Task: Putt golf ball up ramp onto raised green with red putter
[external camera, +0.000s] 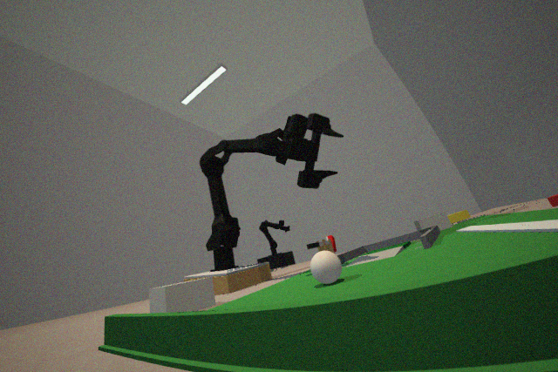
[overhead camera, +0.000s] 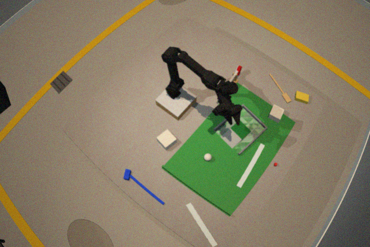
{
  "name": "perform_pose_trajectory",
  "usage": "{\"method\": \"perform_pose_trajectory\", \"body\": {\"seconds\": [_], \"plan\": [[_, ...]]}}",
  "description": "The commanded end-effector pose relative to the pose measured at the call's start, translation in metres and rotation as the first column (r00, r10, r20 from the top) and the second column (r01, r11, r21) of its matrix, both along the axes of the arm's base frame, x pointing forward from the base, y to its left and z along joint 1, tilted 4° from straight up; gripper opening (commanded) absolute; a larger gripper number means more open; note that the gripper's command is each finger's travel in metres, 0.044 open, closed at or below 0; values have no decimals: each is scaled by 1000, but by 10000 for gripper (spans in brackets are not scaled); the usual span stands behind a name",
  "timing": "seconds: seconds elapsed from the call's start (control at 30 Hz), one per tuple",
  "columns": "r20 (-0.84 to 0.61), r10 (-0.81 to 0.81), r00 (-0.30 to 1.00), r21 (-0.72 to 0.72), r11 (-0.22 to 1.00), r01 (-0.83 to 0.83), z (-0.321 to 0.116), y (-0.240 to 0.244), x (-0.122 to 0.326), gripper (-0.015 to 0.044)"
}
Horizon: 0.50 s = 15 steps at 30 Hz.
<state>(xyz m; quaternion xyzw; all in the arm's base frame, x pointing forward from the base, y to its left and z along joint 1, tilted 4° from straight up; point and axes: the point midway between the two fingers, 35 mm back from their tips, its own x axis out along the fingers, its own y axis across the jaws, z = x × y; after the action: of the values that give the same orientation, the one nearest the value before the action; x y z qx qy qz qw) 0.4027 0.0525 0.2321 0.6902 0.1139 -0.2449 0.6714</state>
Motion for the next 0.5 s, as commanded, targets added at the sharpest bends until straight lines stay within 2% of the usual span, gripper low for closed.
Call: {"method": "perform_pose_trajectory", "body": {"seconds": [0.0, 0.1, 0.2, 0.33, 0.47], "plan": [[-8, 13, 1000, -13, 1000, -13, -1, 1, 0, 426], [-126, 189, 974, -185, 960, -210, -16, 19, -8, 440], [-295, 386, 874, -353, 806, -475, -35, 40, -21, 440], [-520, 562, 644, -460, 451, -765, -58, 67, -43, 440], [-709, 614, 348, -444, -5, -896, -79, 90, -68, 440]]}}
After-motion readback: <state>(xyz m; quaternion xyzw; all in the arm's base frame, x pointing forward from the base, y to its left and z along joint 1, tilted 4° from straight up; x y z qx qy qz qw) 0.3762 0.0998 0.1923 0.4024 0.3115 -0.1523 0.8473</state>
